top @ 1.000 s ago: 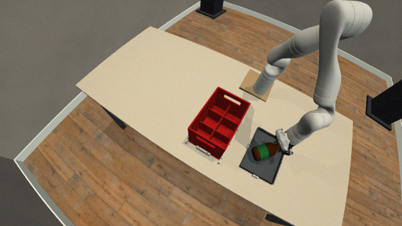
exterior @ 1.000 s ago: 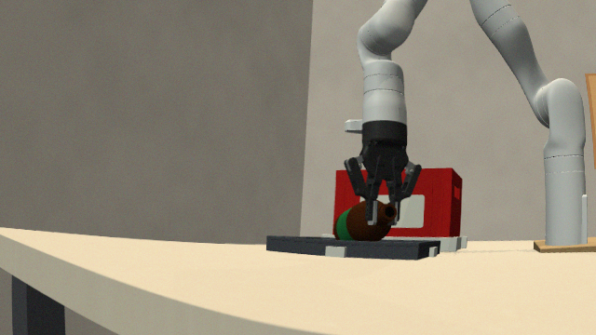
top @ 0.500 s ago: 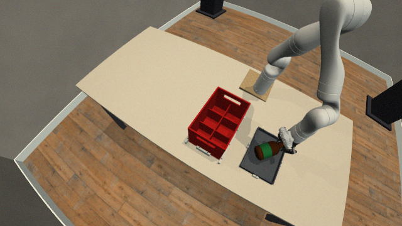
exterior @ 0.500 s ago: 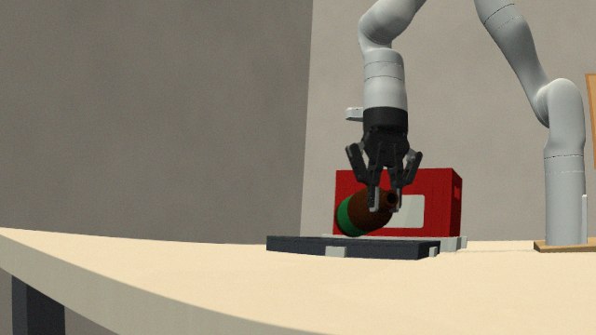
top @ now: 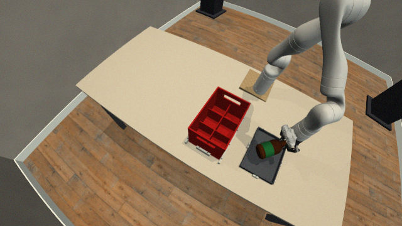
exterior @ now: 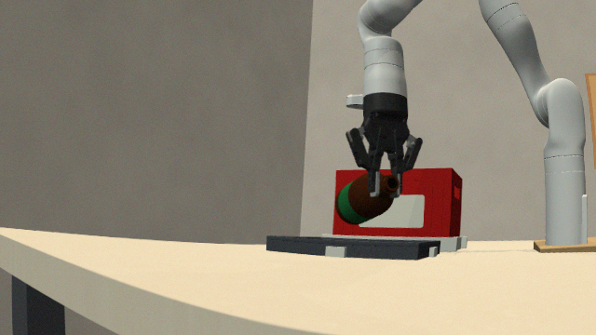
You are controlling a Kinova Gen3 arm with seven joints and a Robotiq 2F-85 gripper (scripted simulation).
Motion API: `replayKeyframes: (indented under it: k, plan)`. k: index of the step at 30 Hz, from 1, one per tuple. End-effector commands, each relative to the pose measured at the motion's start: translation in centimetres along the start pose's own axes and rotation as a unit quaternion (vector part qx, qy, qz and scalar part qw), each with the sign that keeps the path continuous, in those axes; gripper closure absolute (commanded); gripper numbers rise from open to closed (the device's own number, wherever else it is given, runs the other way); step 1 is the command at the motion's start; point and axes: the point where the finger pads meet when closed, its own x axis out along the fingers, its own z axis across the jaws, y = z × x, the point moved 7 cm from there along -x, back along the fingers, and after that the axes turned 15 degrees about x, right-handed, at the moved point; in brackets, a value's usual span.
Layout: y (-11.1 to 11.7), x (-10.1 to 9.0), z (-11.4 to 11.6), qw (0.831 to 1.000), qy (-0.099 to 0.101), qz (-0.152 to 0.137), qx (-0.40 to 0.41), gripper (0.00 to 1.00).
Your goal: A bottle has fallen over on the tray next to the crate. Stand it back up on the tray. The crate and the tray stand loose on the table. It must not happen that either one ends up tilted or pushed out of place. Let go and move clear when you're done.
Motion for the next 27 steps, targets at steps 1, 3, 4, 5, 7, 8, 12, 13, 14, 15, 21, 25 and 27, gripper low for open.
replayKeyframes:
  k: [1, 3, 4, 5, 7, 8, 12, 13, 14, 15, 21, 25, 27]
  plan:
    - [0.1, -0.8, -0.2, 1.000, 0.006, 0.001, 0.001, 1.00]
    - [0.1, -1.2, -0.2, 1.000, 0.006, 0.001, 0.001, 1.00]
    - [0.1, -1.4, -0.2, 1.000, 0.006, 0.001, 0.001, 1.00]
    - [0.1, -1.5, -0.2, 1.000, 0.006, 0.001, 0.001, 1.00]
    - [0.1, -1.9, -0.2, 1.000, 0.006, 0.001, 0.001, 1.00]
    - [0.1, -2.1, -0.2, 1.000, 0.006, 0.001, 0.001, 1.00]
    - [0.1, -2.5, -0.2, 1.000, 0.006, 0.001, 0.001, 1.00]
    - [0.1, -2.6, -0.2, 1.000, 0.006, 0.001, 0.001, 1.00]
    - [0.1, -2.8, -0.2, 1.000, 0.006, 0.001, 0.001, 1.00]
    - [0.1, -3.0, -0.2, 1.000, 0.006, 0.001, 0.001, 1.00]
    - [0.1, -4.1, -0.2, 1.000, 0.006, 0.001, 0.001, 1.00]
    - [0.1, -4.7, -0.2, 1.000, 0.006, 0.001, 0.001, 1.00]
    - [0.1, -4.7, -0.2, 1.000, 0.006, 0.001, 0.001, 1.00]
